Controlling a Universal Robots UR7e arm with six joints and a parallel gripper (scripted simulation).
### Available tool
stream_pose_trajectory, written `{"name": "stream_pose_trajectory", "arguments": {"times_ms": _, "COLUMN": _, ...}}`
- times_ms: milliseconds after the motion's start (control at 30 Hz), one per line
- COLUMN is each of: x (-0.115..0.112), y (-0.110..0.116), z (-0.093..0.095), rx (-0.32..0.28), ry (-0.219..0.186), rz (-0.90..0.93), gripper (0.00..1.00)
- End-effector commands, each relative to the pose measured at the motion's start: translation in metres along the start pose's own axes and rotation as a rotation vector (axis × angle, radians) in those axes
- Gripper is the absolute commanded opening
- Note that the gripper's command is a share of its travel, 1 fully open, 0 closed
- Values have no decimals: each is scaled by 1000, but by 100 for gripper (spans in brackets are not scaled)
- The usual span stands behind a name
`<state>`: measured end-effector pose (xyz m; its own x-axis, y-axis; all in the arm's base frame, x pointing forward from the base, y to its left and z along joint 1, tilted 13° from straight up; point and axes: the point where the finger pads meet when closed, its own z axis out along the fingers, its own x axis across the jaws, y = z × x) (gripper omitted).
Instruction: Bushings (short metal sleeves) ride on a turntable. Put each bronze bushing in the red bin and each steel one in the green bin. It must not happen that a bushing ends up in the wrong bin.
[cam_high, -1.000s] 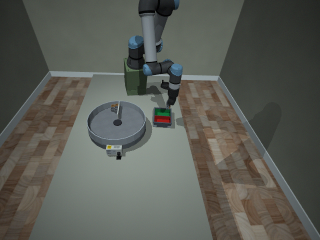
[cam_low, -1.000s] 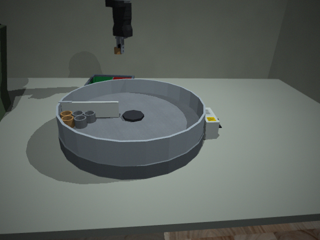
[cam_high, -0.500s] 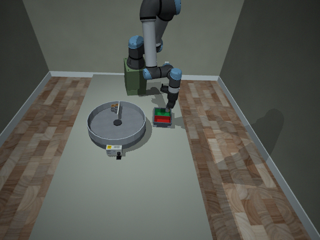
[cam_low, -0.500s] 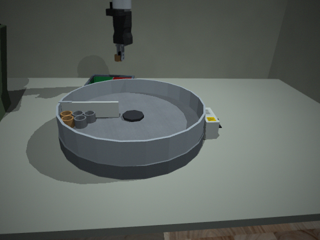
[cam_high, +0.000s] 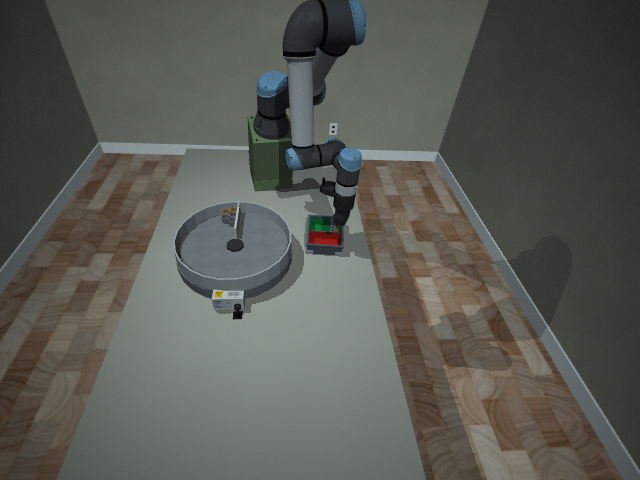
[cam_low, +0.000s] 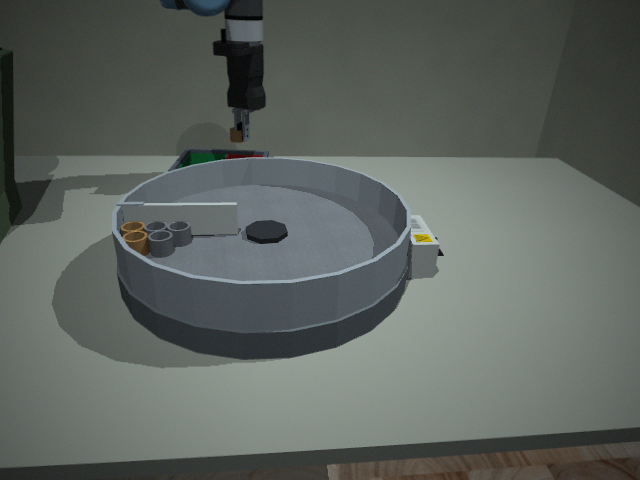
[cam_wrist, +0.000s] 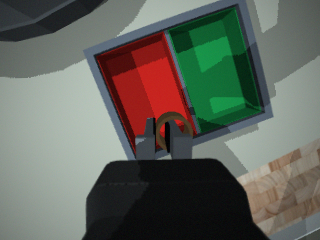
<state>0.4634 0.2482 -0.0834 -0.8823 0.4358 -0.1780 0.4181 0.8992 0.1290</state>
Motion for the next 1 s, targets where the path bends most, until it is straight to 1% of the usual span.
{"name": "stream_pose_trajectory", "arguments": {"times_ms": 0, "x": -1, "y": 1, "z": 14, "rx": -1, "ry": -1, "rz": 0, "gripper": 0}}
{"name": "stream_pose_trajectory", "arguments": {"times_ms": 100, "x": -1, "y": 1, "z": 29, "rx": -1, "ry": -1, "rz": 0, "gripper": 0}}
{"name": "stream_pose_trajectory", "arguments": {"times_ms": 500, "x": -1, "y": 1, "z": 29, "rx": -1, "ry": -1, "rz": 0, "gripper": 0}}
{"name": "stream_pose_trajectory", "arguments": {"times_ms": 667, "x": -1, "y": 1, "z": 35, "rx": -1, "ry": -1, "rz": 0, "gripper": 0}}
{"name": "stream_pose_trajectory", "arguments": {"times_ms": 867, "x": -1, "y": 1, "z": 36, "rx": -1, "ry": -1, "rz": 0, "gripper": 0}}
{"name": "stream_pose_trajectory", "arguments": {"times_ms": 967, "x": -1, "y": 1, "z": 39, "rx": -1, "ry": -1, "rz": 0, "gripper": 0}}
